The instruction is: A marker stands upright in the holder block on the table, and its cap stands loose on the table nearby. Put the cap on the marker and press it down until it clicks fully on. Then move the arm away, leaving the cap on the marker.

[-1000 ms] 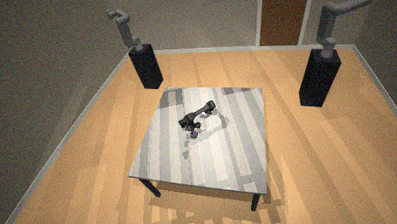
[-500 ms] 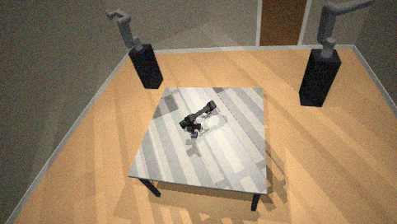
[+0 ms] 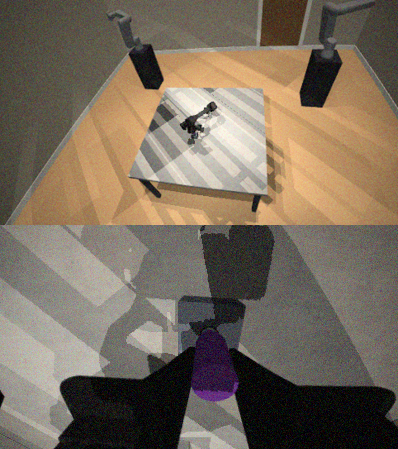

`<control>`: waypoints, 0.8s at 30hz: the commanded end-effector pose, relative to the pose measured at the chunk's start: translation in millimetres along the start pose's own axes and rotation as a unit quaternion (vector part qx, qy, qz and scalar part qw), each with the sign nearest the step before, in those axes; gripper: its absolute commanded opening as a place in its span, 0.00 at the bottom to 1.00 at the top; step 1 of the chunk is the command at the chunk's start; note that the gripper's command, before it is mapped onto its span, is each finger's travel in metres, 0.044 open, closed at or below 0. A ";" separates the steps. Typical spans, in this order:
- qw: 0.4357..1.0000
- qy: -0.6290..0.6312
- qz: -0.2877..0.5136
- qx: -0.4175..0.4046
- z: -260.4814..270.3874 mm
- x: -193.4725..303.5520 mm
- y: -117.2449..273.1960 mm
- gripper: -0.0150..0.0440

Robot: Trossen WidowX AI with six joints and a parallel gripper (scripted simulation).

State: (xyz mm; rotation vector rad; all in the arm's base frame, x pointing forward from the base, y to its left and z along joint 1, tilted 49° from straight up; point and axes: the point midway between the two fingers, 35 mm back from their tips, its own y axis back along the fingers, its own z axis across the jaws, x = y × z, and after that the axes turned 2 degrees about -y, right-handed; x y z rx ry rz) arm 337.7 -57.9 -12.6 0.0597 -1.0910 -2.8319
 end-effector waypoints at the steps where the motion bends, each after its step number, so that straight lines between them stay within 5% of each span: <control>1: 1.000 -0.003 0.000 -0.002 0.3 0.9 -1.5 0.25; 8: 1.000 -0.003 0.000 -0.002 0.3 0.9 -1.5 0.25; 24: 1.000 -0.001 0.001 -0.001 0.0 0.7 -0.8 0.97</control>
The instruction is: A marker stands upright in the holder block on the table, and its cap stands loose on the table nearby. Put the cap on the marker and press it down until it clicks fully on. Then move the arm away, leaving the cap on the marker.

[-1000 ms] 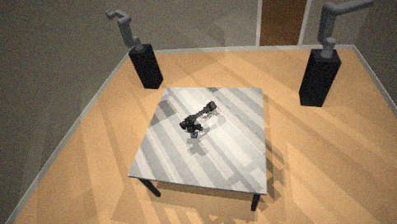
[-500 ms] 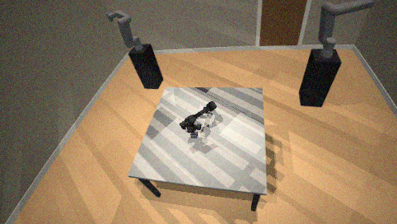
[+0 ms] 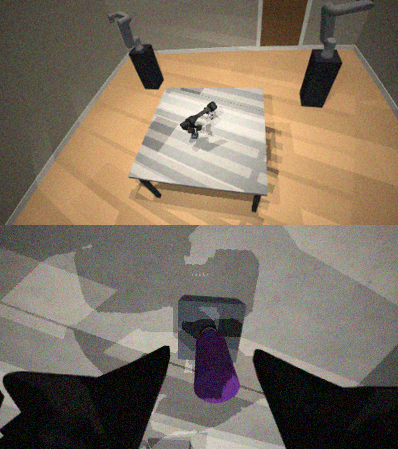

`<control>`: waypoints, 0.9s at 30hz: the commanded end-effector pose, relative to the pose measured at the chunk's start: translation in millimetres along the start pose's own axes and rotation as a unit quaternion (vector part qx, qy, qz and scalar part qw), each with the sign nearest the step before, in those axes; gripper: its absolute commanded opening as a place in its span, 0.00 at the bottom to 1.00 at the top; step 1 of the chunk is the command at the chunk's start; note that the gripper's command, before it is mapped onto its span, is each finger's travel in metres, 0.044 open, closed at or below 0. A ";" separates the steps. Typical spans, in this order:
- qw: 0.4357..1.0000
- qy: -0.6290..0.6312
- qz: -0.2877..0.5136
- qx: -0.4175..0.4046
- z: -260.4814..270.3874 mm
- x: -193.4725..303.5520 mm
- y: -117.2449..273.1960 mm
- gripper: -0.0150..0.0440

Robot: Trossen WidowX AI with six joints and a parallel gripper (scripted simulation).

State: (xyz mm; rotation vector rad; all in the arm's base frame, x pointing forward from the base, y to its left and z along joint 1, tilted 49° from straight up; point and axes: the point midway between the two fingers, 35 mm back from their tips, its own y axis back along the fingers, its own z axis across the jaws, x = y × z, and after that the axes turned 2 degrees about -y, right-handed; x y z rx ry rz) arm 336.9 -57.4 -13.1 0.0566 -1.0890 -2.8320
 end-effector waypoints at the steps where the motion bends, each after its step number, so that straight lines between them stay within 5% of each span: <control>1: 1.000 0.000 0.000 0.000 -0.1 0.0 0.0 1.00; 5: 1.000 -0.003 -0.001 0.001 -0.5 -0.8 8.0 1.00; 11: 1.000 -0.025 -0.012 0.003 -0.5 0.9 72.9 1.00; 16: 1.000 -0.026 -0.012 0.004 -0.4 1.2 74.9 1.00; 27: 1.000 -0.015 0.000 0.000 -2.0 3.7 64.6 0.51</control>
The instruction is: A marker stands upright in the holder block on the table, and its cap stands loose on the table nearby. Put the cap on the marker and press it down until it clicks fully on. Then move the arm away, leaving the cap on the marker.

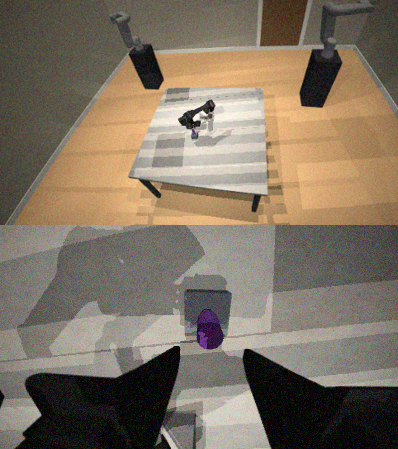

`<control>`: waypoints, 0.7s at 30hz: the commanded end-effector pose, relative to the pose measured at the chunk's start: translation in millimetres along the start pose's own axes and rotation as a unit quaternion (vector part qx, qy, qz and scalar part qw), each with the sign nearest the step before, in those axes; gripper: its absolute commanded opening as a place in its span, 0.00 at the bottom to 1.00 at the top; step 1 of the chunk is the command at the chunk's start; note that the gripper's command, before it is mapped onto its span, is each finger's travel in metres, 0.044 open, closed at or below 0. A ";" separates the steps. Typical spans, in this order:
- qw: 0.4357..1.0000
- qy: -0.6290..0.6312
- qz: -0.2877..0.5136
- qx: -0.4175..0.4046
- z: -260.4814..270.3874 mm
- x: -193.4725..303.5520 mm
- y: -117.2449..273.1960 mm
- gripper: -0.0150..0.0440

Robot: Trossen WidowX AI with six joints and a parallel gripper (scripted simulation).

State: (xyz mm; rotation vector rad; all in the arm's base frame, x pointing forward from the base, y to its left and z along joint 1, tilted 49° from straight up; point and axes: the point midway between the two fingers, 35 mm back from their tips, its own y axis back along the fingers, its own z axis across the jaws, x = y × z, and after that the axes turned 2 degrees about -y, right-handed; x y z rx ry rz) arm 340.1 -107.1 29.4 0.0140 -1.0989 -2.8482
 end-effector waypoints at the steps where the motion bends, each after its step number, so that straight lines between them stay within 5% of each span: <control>1: 1.000 0.001 0.003 0.000 -0.2 1.1 -0.8 0.47; 6: 1.000 0.001 0.003 0.000 -0.2 1.1 -0.8 0.25; 21: 1.000 0.001 0.003 -0.001 -0.2 1.0 -3.1 0.25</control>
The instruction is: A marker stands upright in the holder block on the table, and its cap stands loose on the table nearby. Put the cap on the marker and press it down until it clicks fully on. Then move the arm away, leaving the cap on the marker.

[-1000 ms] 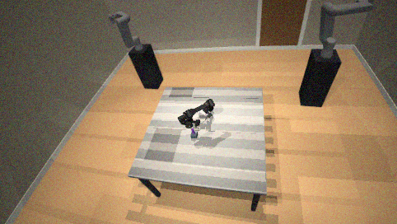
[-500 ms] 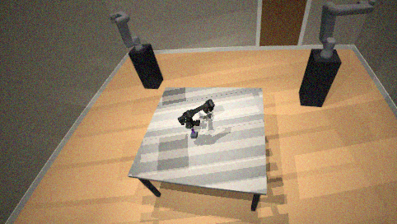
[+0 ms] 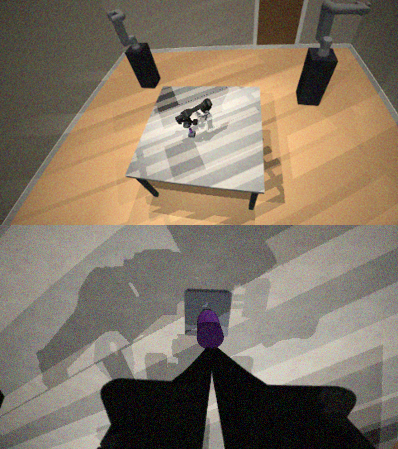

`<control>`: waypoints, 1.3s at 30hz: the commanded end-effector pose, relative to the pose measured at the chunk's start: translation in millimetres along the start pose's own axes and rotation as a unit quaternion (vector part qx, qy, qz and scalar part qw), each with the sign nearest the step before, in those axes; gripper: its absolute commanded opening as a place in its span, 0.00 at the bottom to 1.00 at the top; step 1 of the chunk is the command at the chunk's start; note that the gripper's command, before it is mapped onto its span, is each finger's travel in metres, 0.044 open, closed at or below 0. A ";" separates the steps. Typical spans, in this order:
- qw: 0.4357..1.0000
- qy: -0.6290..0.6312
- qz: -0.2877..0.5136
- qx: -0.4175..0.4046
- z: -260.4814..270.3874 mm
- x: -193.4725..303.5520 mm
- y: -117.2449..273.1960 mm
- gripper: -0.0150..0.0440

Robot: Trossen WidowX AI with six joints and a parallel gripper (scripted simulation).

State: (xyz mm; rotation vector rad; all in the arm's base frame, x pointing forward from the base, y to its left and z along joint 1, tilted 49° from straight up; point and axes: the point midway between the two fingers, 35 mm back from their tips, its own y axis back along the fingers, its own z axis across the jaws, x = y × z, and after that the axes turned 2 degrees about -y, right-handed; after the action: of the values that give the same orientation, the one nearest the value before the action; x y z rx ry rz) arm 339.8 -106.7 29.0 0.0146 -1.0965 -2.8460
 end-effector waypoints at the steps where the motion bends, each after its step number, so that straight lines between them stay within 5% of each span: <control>1: 1.000 0.001 0.002 0.000 -0.2 0.7 -3.6 0.25; 28: 1.000 0.001 0.002 -0.001 0.2 0.4 -40.4 0.25; 39: 1.000 -0.005 -0.009 0.008 -1.5 -1.7 -24.0 0.25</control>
State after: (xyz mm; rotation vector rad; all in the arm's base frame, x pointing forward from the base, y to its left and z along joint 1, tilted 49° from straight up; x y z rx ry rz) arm 338.2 -81.4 5.0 0.0264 -1.1037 -2.8454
